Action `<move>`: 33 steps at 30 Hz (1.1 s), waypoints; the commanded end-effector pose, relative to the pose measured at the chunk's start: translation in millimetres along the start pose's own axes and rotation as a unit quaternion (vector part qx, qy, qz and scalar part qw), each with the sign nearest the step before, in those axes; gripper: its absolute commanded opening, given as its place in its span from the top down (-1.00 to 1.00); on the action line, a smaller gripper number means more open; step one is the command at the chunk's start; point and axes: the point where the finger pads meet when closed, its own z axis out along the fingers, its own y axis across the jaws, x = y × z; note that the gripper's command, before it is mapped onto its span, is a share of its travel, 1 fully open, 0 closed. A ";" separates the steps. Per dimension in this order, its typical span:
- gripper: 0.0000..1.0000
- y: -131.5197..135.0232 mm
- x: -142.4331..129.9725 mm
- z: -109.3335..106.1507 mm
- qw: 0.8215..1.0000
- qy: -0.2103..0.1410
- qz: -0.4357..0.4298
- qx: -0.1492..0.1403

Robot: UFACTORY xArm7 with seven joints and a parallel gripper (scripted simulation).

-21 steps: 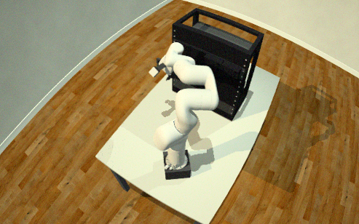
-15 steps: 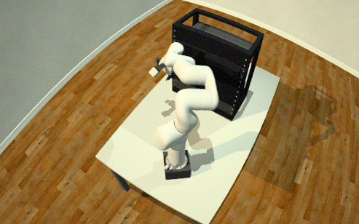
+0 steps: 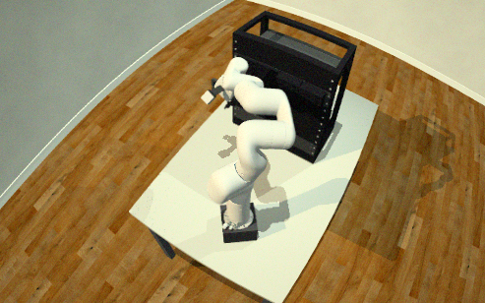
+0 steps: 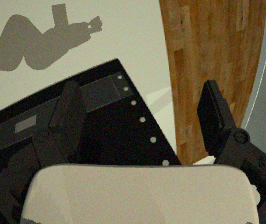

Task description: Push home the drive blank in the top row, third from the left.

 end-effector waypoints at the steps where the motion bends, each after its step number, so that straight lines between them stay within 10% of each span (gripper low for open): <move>1: -1.00 1.4 -0.6 -1.4 1.000 -0.001 0.000 -0.002; 33: -1.00 -0.1 9.6 -1.4 1.000 -0.001 -0.001 -0.002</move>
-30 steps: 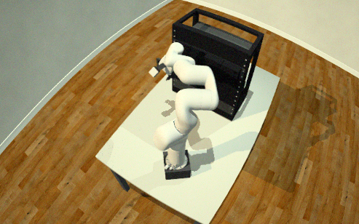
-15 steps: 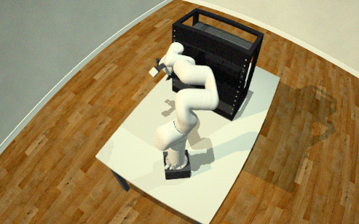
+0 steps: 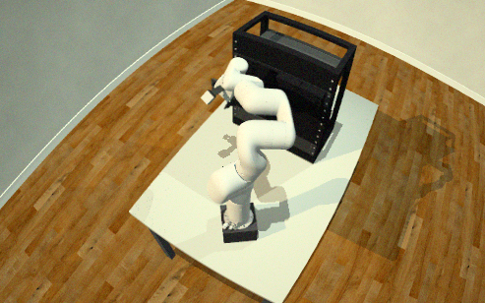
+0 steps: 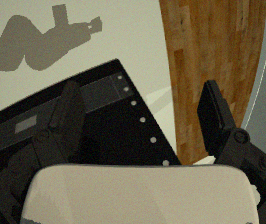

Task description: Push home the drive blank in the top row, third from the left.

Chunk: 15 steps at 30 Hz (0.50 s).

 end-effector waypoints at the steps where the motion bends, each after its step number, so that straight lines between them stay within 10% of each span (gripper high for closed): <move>1: -1.00 -1.7 18.4 -1.3 1.000 -0.002 -0.001 -0.001; 6: -1.00 -8.6 62.9 -1.9 1.000 -0.001 -0.001 -0.002; 15: -1.00 -8.6 63.4 -2.1 1.000 -0.001 0.000 -0.002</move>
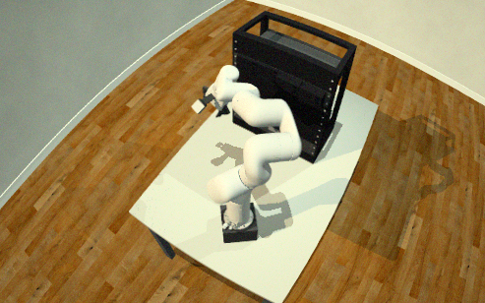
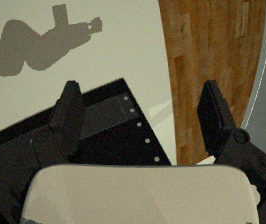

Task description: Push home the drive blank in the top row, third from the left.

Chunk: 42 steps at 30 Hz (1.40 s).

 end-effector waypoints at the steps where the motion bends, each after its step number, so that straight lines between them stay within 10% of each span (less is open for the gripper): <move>1: -1.00 1.1 1.4 -1.8 1.000 -0.001 0.000 -0.002; 21: -1.00 8.4 2.8 -9.0 0.999 0.000 0.025 -0.026; 42: -1.00 32.6 5.2 -38.8 0.987 0.007 0.119 -0.110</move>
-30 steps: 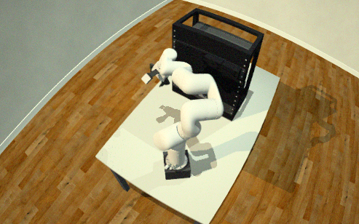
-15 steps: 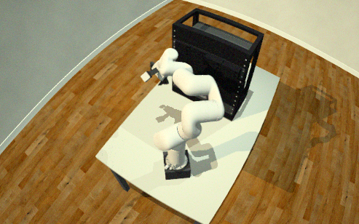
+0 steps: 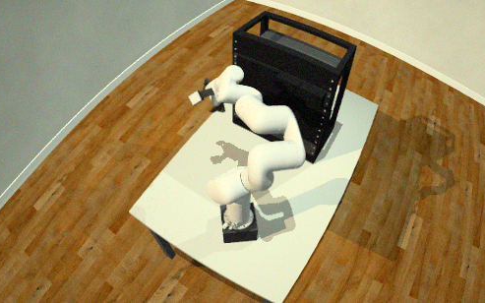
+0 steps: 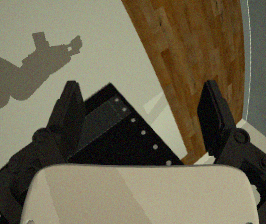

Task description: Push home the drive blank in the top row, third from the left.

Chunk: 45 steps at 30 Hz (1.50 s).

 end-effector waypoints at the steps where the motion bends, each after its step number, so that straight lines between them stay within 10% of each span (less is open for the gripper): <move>1: -1.00 10.8 2.0 -10.5 0.999 0.002 0.032 -0.031; 25: -1.00 52.1 3.5 -75.1 0.956 0.030 0.221 -0.191; 45: -1.00 66.7 -8.2 -146.9 0.854 0.076 0.397 -0.329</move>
